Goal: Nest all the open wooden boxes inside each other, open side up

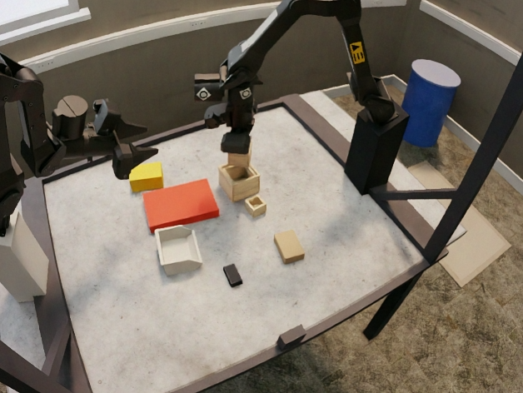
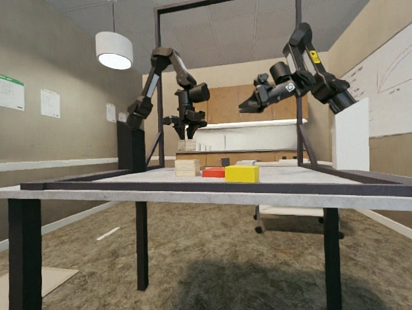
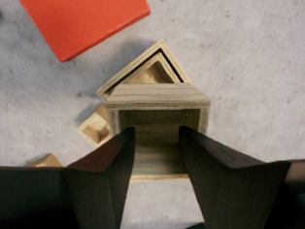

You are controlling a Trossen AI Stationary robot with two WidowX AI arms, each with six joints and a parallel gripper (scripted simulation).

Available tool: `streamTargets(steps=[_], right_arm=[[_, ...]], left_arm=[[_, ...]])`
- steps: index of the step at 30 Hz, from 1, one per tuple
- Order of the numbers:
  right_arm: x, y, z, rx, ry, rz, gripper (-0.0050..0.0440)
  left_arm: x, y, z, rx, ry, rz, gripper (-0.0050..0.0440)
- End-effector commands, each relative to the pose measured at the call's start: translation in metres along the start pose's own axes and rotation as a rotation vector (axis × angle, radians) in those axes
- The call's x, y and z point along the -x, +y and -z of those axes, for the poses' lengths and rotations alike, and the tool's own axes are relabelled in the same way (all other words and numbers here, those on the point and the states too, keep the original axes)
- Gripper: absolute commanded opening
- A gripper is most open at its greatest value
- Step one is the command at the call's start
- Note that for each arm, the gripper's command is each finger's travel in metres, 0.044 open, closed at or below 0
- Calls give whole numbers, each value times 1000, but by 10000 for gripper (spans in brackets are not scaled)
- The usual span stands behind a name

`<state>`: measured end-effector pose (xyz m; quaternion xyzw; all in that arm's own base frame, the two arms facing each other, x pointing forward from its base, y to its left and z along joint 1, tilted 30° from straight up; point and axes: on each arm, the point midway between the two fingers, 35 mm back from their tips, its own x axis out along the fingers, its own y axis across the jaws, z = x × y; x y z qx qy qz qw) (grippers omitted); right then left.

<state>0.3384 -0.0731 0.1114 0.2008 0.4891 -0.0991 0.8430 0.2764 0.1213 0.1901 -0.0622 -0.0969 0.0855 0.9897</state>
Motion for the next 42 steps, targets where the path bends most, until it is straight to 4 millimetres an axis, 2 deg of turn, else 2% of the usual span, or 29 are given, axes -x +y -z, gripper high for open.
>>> streamTargets(steps=[1, 10, 12, 27, 29, 42], right_arm=[[5, 2, -7, -140, -21, -6, 214], [5, 2, -7, -452, -20, -9, 214], [5, 2, -7, -452, -20, -9, 214], [5, 2, -7, -971, -17, -15, 214], [5, 2, -7, -971, -17, -15, 214], [5, 2, -7, -1421, -14, -19, 214]], left_arm=[[0, 1, -1, 2, -3, -1, 400], [0, 1, -1, 2, -3, -1, 400], [0, 1, -1, 2, -3, -1, 400], [0, 1, -1, 2, -3, -1, 400], [0, 1, -1, 2, -3, -1, 400], [0, 1, -1, 2, -3, -1, 400]])
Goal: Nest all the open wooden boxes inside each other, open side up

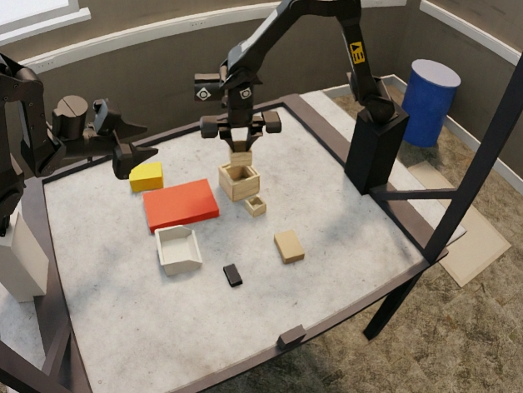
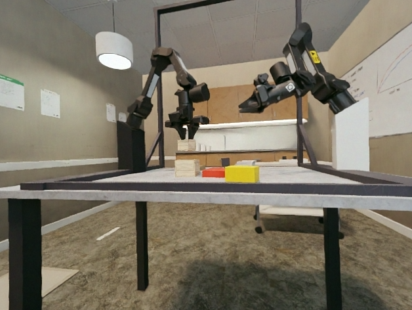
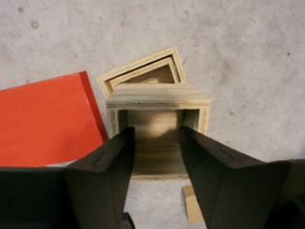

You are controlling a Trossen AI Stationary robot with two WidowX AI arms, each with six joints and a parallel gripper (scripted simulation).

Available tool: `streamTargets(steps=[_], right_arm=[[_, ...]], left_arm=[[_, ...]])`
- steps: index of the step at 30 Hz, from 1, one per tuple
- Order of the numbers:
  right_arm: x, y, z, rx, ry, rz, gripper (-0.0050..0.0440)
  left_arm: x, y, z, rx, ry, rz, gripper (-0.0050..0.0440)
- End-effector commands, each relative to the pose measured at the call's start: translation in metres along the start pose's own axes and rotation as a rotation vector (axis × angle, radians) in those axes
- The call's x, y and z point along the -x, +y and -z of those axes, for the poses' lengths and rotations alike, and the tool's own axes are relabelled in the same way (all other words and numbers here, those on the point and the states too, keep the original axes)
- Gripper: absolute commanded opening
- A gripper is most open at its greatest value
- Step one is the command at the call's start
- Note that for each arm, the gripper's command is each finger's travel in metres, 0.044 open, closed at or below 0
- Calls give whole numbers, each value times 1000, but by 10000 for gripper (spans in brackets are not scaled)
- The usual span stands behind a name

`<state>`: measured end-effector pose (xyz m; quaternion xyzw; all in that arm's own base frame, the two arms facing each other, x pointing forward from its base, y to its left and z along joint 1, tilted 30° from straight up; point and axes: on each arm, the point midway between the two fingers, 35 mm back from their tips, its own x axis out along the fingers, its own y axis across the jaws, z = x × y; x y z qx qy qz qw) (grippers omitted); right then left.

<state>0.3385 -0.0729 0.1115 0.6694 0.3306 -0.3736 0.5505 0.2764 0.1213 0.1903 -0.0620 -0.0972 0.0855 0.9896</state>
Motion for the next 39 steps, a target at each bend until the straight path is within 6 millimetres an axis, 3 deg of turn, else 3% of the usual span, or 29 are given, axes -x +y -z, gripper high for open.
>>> streamTargets(steps=[1, 4, 34, 39], right_arm=[[5, 7, -1, -159, -1, -21, 214], [5, 7, -1, -194, -1, -21, 214], [5, 7, -1, -1158, 9, -20, 214], [5, 7, -1, -1208, 10, -20, 214]], left_arm=[[0, 1, -1, 2, -2, -1, 400], [0, 1, -1, 2, -2, -1, 400], [0, 1, -1, 2, -2, -1, 400], [0, 1, -1, 2, -2, -1, 400]])
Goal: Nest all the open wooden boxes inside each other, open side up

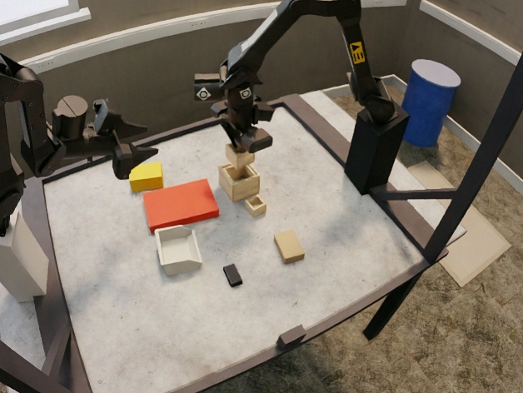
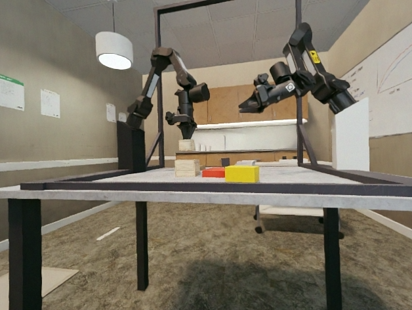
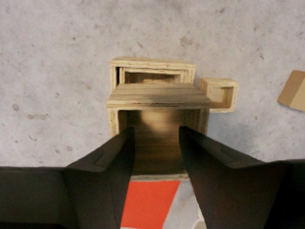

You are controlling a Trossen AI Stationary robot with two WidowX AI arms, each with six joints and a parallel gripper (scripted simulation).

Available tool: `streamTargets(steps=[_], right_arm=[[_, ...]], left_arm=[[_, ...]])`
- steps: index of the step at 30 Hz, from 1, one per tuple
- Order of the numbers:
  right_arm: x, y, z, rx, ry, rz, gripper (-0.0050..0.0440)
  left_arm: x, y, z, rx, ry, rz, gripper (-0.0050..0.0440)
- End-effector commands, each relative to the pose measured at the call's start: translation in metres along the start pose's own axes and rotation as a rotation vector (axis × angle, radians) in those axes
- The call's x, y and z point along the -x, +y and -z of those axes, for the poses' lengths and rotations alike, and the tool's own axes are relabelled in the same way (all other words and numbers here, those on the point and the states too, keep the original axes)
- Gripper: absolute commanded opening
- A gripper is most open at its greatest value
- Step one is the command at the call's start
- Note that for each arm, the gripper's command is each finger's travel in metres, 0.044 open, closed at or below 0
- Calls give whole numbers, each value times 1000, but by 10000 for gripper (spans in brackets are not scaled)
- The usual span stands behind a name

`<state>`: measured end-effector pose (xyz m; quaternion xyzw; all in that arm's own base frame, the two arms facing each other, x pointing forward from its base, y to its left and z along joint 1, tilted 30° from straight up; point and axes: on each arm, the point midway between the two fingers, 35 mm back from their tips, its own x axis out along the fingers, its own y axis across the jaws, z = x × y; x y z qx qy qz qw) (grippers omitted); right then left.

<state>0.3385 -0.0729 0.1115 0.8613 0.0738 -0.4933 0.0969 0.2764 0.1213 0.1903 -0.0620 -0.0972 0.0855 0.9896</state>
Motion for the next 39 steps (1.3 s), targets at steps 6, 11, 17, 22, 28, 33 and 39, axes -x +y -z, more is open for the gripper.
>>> streamTargets(steps=[6, 11, 17, 22, 28, 33, 39], right_arm=[[1, 2, 3, -60, 7, -6, 214], [-6, 0, 0, -59, -1, -3, 214], [-12, 0, 0, -57, 0, -2, 214], [-19, 0, 0, -58, -1, -3, 214], [-27, 0, 0, -58, -1, -3, 214], [-31, 0, 0, -58, 0, -3, 214], [-32, 2, 5, -54, 18, -10, 214]], left_arm=[[0, 1, -1, 2, -2, -1, 400], [0, 1, -1, 2, -2, -1, 400], [0, 1, -1, 2, -2, -1, 400], [0, 1, -1, 2, -2, -1, 400], [0, 1, -1, 2, -2, -1, 400], [0, 1, -1, 2, -2, -1, 400], [0, 1, -1, 2, -2, -1, 400]])
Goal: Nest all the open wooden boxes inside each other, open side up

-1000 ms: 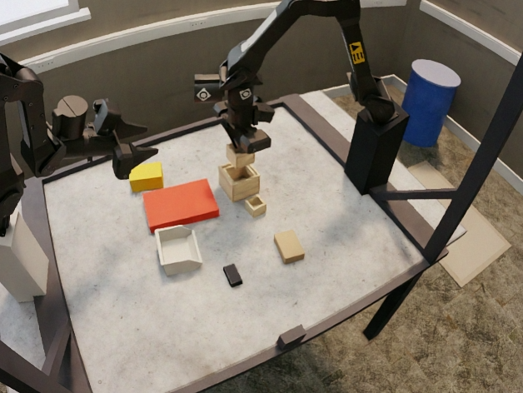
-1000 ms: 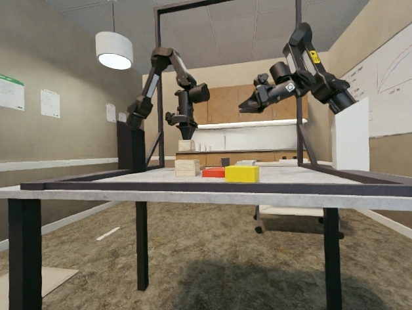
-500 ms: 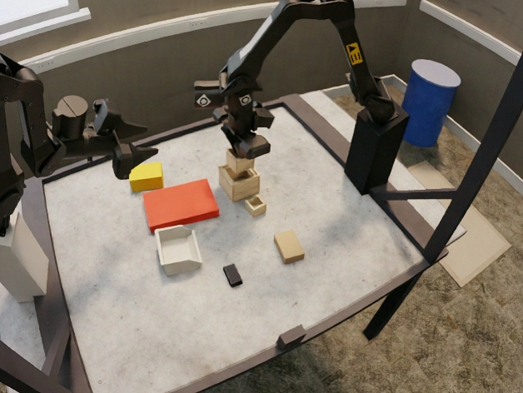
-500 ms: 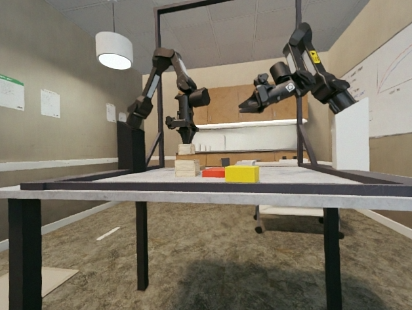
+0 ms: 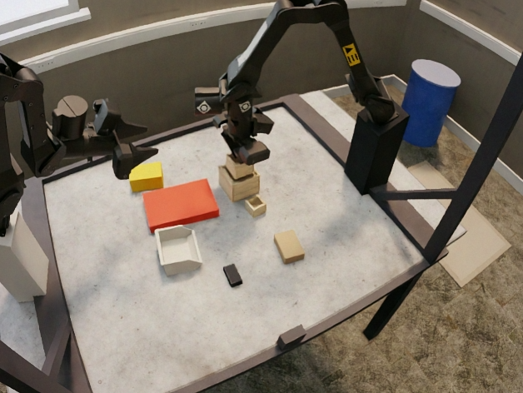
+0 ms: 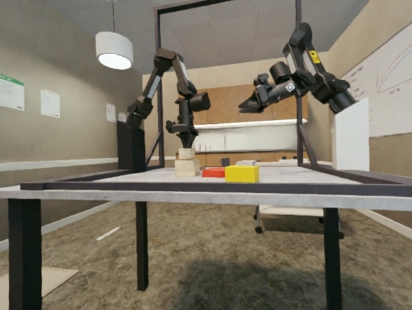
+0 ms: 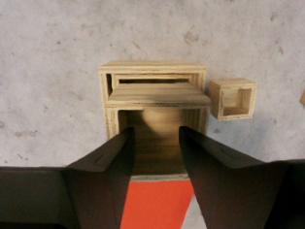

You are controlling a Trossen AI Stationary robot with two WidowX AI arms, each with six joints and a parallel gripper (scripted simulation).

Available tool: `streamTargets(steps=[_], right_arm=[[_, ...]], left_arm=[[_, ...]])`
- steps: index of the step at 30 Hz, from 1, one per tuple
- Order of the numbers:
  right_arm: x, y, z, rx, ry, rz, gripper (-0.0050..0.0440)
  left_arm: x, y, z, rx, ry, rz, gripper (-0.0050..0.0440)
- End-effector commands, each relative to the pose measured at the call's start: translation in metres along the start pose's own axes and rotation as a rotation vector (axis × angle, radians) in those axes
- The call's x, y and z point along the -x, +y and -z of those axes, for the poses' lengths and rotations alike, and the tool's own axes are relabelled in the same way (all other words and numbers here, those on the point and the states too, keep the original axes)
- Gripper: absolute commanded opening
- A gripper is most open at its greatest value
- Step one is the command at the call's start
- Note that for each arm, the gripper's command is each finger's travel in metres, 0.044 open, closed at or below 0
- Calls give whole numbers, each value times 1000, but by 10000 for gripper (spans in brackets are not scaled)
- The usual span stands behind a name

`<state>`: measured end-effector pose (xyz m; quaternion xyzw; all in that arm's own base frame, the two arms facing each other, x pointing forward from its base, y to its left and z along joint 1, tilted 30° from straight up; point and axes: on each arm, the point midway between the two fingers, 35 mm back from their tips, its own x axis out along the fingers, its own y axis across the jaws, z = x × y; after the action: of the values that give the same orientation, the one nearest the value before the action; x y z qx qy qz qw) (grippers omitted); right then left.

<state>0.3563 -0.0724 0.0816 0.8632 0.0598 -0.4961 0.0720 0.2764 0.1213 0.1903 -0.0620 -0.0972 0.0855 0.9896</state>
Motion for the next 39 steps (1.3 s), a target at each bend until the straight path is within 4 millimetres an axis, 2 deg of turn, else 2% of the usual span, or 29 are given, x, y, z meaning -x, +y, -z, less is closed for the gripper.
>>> streamTargets(steps=[1, 39], right_arm=[[2, 0, 2, 2, 13, -7, 214], [-24, 1, 4, 1, 9, -7, 214]], left_arm=[[0, 1, -1, 2, -2, -1, 400], [0, 1, -1, 2, -2, -1, 400]])
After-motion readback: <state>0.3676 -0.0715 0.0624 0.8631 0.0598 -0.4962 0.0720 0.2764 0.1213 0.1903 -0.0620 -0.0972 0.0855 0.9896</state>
